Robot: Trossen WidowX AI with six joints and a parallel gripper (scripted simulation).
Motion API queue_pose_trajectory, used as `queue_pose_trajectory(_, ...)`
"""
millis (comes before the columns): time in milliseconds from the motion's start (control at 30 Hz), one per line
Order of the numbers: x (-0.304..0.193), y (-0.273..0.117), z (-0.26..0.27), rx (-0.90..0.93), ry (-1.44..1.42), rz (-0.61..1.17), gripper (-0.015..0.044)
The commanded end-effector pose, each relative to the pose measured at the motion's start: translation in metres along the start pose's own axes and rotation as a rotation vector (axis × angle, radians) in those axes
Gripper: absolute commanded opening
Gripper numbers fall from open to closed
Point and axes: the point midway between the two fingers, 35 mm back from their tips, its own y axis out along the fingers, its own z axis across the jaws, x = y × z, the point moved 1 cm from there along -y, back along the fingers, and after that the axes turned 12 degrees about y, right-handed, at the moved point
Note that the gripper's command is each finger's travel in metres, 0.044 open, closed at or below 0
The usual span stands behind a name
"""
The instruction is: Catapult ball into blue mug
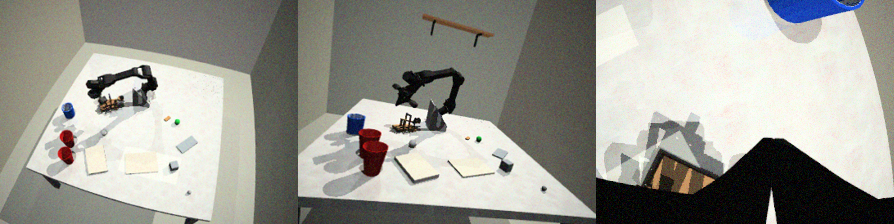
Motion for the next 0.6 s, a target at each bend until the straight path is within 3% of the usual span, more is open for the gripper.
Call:
queue_pose_trajectory(0, -0.015, -0.001, 0.012, -0.015, -0.102, 0.059, 0.0000)
queue_pose_trajectory(567, -0.085, -0.015, 0.057, -0.037, -0.602, 0.348, 0.0000)
